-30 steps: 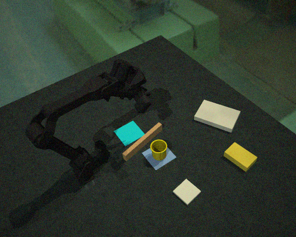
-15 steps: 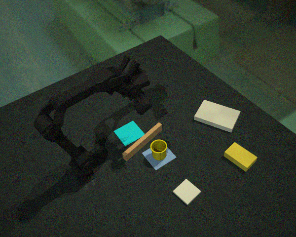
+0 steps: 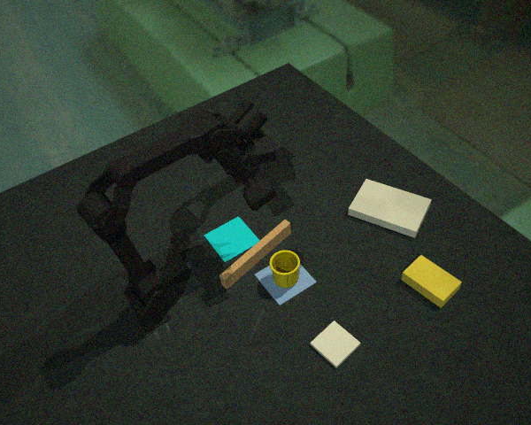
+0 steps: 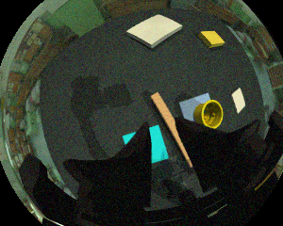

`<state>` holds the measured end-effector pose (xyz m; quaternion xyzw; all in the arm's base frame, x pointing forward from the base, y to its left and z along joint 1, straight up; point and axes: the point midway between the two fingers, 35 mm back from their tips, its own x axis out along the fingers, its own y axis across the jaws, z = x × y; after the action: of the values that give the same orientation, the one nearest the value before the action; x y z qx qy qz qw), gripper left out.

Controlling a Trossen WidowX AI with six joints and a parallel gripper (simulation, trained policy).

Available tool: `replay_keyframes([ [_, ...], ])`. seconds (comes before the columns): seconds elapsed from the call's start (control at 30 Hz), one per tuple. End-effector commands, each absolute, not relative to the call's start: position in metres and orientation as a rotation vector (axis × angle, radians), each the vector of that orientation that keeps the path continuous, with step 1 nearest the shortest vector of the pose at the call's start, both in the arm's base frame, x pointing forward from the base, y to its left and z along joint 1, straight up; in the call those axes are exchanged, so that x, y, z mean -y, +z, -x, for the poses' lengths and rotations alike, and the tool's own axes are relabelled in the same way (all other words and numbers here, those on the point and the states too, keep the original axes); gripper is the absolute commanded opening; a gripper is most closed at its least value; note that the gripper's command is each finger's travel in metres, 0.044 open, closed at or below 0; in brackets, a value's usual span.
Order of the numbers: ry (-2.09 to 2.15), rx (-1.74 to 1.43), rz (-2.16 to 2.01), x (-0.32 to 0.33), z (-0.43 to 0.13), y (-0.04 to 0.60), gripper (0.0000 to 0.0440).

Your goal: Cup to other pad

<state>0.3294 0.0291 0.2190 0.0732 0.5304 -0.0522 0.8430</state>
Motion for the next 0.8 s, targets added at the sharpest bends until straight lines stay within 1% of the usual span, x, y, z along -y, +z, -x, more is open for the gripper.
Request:
replay_keyframes([
  [0.0,-0.126,-1.181,-0.13,-0.022,-0.327,0.214,0.0128],
  [0.27,-0.141,-1.302,-0.085,-0.01,-0.322,0.202,0.0117],
  [0.77,-0.155,-1.497,-0.011,0.021,-0.312,0.173,0.012],
])
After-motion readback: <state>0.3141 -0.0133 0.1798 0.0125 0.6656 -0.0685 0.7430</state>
